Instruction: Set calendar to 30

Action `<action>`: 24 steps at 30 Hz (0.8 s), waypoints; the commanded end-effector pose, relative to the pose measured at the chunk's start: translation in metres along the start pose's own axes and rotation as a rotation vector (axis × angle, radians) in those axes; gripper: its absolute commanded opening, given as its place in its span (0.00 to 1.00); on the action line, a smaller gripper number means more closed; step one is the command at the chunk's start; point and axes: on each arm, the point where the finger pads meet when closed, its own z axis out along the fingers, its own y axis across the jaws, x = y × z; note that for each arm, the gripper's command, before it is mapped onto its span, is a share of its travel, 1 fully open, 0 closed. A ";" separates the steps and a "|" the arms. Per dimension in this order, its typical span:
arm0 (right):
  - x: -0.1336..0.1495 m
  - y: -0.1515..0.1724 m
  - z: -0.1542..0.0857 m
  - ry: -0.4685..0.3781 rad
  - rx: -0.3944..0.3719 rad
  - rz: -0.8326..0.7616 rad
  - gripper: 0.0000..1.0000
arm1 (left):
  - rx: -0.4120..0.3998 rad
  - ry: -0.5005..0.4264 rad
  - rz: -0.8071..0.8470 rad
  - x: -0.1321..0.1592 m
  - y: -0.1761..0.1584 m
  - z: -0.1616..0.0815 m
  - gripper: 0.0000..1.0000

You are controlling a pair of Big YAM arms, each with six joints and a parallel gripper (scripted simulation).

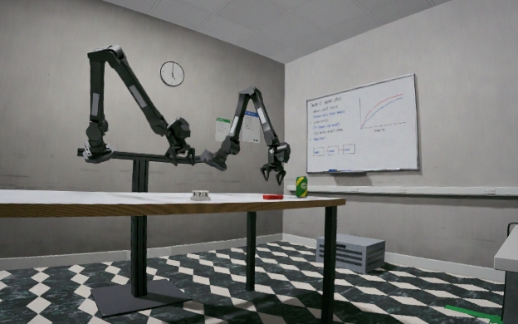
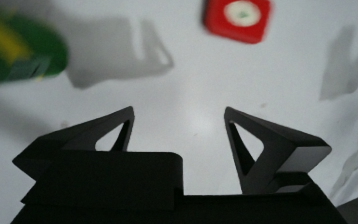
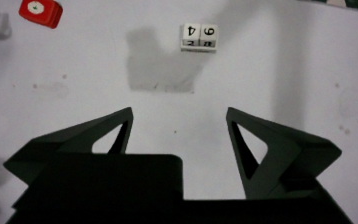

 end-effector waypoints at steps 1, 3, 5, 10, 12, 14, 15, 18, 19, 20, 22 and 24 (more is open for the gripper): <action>0.001 -0.004 0.011 -0.076 -0.025 -0.113 1.00 | 0.005 -0.024 0.048 -0.004 -0.018 0.002 1.00; -0.009 -0.005 0.013 -0.123 -0.034 -0.087 1.00 | 0.004 -0.050 0.068 -0.019 -0.026 0.001 1.00; -0.013 -0.010 0.019 -0.166 -0.045 -0.115 1.00 | 0.020 -0.061 0.129 -0.018 -0.056 0.002 1.00; -0.018 -0.026 0.040 -0.281 -0.085 -0.197 1.00 | 0.062 -0.149 0.295 -0.037 -0.146 -0.009 1.00; -0.024 -0.034 0.048 -0.343 -0.102 -0.210 1.00 | 0.076 -0.191 0.361 -0.039 -0.184 -0.019 1.00; -0.039 -0.039 0.057 -0.419 -0.113 -0.211 1.00 | 0.098 -0.222 0.430 -0.027 -0.224 -0.030 1.00; -0.041 -0.042 0.060 -0.444 -0.121 -0.220 1.00 | 0.109 -0.247 0.459 -0.025 -0.243 -0.039 1.00; -0.043 -0.048 0.066 -0.486 -0.139 -0.240 1.00 | 0.130 -0.304 0.511 -0.023 -0.279 -0.058 1.00; -0.043 -0.048 0.066 -0.486 -0.139 -0.240 1.00 | 0.130 -0.304 0.511 -0.023 -0.279 -0.058 1.00; -0.053 -0.049 0.072 -0.522 -0.141 -0.239 1.00 | 0.141 -0.340 0.522 -0.027 -0.297 -0.070 1.00; -0.054 -0.053 0.077 -0.552 -0.158 -0.256 1.00 | 0.161 -0.386 0.570 -0.017 -0.326 -0.090 1.00; -0.051 -0.056 0.080 -0.570 -0.177 -0.272 1.00 | 0.181 -0.425 0.622 0.003 -0.351 -0.110 1.00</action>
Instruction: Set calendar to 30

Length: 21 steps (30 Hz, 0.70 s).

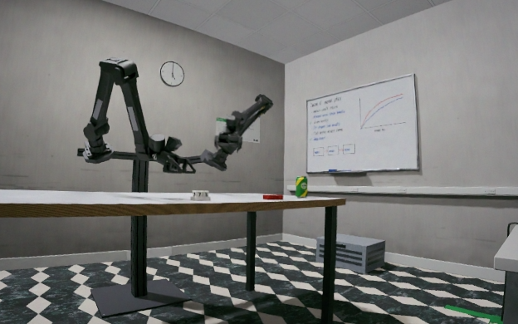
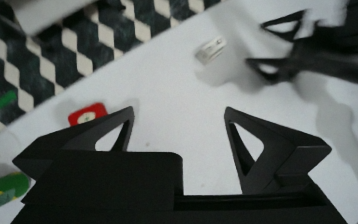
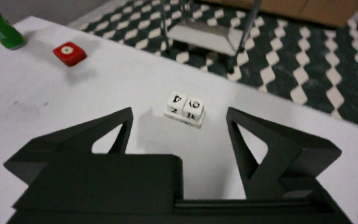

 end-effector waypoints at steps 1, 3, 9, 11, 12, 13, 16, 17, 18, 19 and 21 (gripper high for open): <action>0.007 -0.013 0.002 -0.037 0.009 -0.064 1.00 | 0.045 -0.103 0.069 -0.022 -0.052 -0.030 1.00; 0.008 -0.013 0.003 -0.048 -0.001 -0.063 1.00 | 0.056 -0.148 0.091 -0.030 -0.074 -0.048 1.00; -0.005 -0.010 0.002 -0.082 -0.012 -0.047 1.00 | 0.082 -0.251 0.142 -0.042 -0.119 -0.094 1.00; -0.005 -0.010 0.002 -0.082 -0.012 -0.047 1.00 | 0.085 -0.263 0.145 -0.043 -0.123 -0.099 1.00; -0.005 -0.010 0.002 -0.082 -0.012 -0.047 1.00 | 0.085 -0.263 0.145 -0.043 -0.123 -0.099 1.00; -0.005 -0.010 0.003 -0.081 -0.011 -0.047 1.00 | 0.086 -0.286 0.126 -0.055 -0.126 -0.106 1.00; -0.005 -0.010 0.003 -0.081 -0.012 -0.047 1.00 | 0.093 -0.312 0.136 -0.057 -0.136 -0.120 1.00; -0.005 -0.010 0.003 -0.081 -0.012 -0.047 1.00 | 0.094 -0.317 0.137 -0.057 -0.138 -0.122 1.00; -0.005 -0.010 0.003 -0.081 -0.012 -0.047 1.00 | 0.094 -0.320 0.138 -0.057 -0.139 -0.124 1.00; -0.005 -0.010 0.003 -0.081 -0.012 -0.047 1.00 | 0.094 -0.323 0.139 -0.057 -0.140 -0.126 1.00; -0.005 -0.010 0.003 -0.081 -0.012 -0.047 1.00 | 0.092 -0.322 0.138 -0.057 -0.140 -0.126 1.00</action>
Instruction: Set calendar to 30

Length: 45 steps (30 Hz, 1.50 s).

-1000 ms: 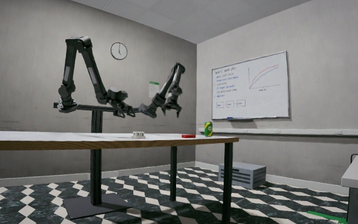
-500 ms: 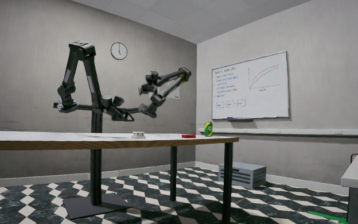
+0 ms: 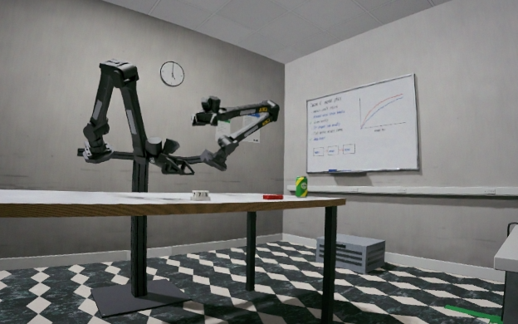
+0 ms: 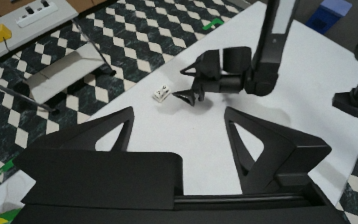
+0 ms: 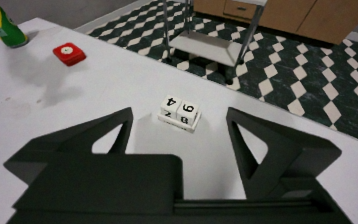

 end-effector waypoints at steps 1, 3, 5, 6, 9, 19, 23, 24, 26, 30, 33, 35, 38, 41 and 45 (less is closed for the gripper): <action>-0.009 0.000 0.000 -0.028 0.005 -0.008 1.00 | -0.016 -0.017 -0.019 -0.009 0.004 0.001 1.00; -0.009 0.000 0.000 -0.028 0.005 -0.008 1.00 | -0.014 -0.018 -0.019 -0.009 0.004 0.001 1.00; -0.006 0.001 0.000 -0.016 -0.001 -0.011 1.00 | -0.014 -0.018 -0.019 -0.009 0.004 0.001 1.00; -0.012 0.008 0.000 -0.026 -0.014 -0.023 0.89 | -0.014 -0.018 -0.019 -0.009 0.004 0.001 1.00; -0.010 0.011 0.003 -0.011 -0.025 -0.033 0.77 | -0.029 -0.017 -0.026 -0.017 0.009 0.007 1.00; 0.000 0.062 0.076 0.237 -0.192 -0.226 0.53 | -0.088 0.009 -0.029 0.033 0.038 0.029 1.00; -0.003 0.078 0.102 0.362 -0.270 -0.340 0.53 | -0.110 0.002 -0.053 0.037 0.050 0.036 1.00; -0.003 0.078 0.102 0.362 -0.270 -0.340 0.53 | -0.110 0.002 -0.053 0.037 0.050 0.036 1.00; -0.002 0.081 0.106 0.398 -0.296 -0.379 0.53 | -0.116 -0.004 -0.061 0.034 0.053 0.038 1.00; 0.008 0.090 0.114 0.557 -0.397 -0.536 0.53 | -0.124 -0.005 -0.070 0.038 0.057 0.040 1.00; -0.002 0.086 0.120 0.640 -0.456 -0.646 0.53 | -0.124 -0.010 -0.074 0.036 0.058 0.039 1.00; -0.013 0.078 0.120 0.693 -0.494 -0.718 0.53 | -0.120 -0.013 -0.084 0.035 0.056 0.039 1.00; -0.019 0.071 0.116 0.774 -0.556 -0.818 0.53 | -0.121 -0.013 -0.084 0.036 0.057 0.039 1.00; 0.003 0.062 0.112 0.863 -0.600 -0.866 0.53 | -0.121 -0.012 -0.084 0.036 0.057 0.039 1.00; 0.017 0.034 0.106 0.981 -0.643 -0.927 0.53 | -0.121 -0.012 -0.084 0.036 0.057 0.039 1.00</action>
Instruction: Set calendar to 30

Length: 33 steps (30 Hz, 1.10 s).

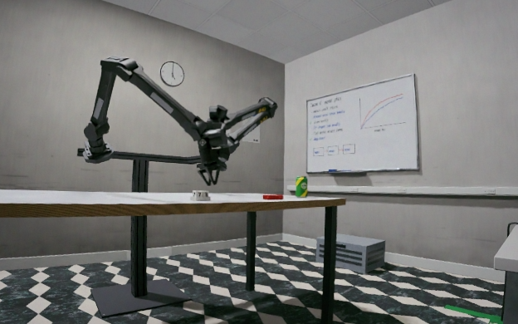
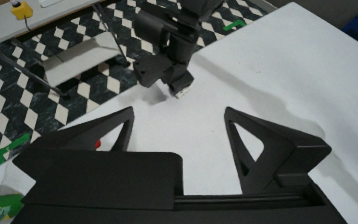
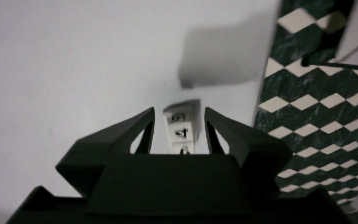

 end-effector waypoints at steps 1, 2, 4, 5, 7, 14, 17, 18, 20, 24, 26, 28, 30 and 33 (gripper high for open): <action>0.020 -0.009 0.008 0.089 -0.069 -0.072 0.53 | -0.009 -0.015 -0.016 -0.006 0.003 0.002 1.00; 0.024 -0.009 0.008 0.107 -0.081 -0.085 0.53 | -0.009 -0.015 -0.016 -0.006 0.003 0.002 1.00; 0.035 -0.009 0.008 0.149 -0.109 -0.111 0.53 | -0.009 -0.015 -0.016 -0.006 0.003 0.002 1.00; 0.038 -0.009 0.009 0.161 -0.117 -0.117 0.53 | -0.009 -0.015 -0.016 -0.006 0.003 0.002 1.00; 0.043 -0.009 0.010 0.180 -0.127 -0.125 0.53 | -0.009 -0.015 -0.016 -0.006 0.003 0.002 1.00; 0.032 -0.013 -0.001 0.160 -0.101 -0.111 0.53 | -0.004 -0.013 -0.009 -0.006 0.001 0.001 1.00; 0.033 -0.016 -0.004 0.157 -0.096 -0.107 0.53 | -0.004 -0.013 -0.009 -0.006 0.001 0.001 1.00; 0.033 -0.016 -0.004 0.157 -0.096 -0.107 0.53 | -0.004 -0.013 -0.009 -0.006 0.001 0.001 1.00; 0.031 -0.008 0.007 0.165 -0.112 -0.129 0.53 | -0.004 -0.013 -0.009 -0.006 0.001 0.001 1.00; 0.041 -0.015 0.019 0.174 -0.118 -0.113 0.53 | -0.004 -0.013 -0.009 -0.006 0.001 0.001 1.00; 0.041 -0.016 0.023 0.173 -0.119 -0.113 0.53 | -0.004 -0.013 -0.009 -0.006 0.001 0.001 1.00; 0.040 -0.018 0.026 0.170 -0.114 -0.110 0.53 | -0.004 -0.013 -0.009 -0.006 0.001 0.001 1.00; 0.040 -0.018 0.028 0.169 -0.112 -0.108 0.53 | -0.004 -0.013 -0.009 -0.006 0.001 0.001 1.00; 0.036 -0.016 0.028 0.164 -0.109 -0.114 0.53 | -0.004 -0.013 -0.009 -0.006 0.001 0.001 1.00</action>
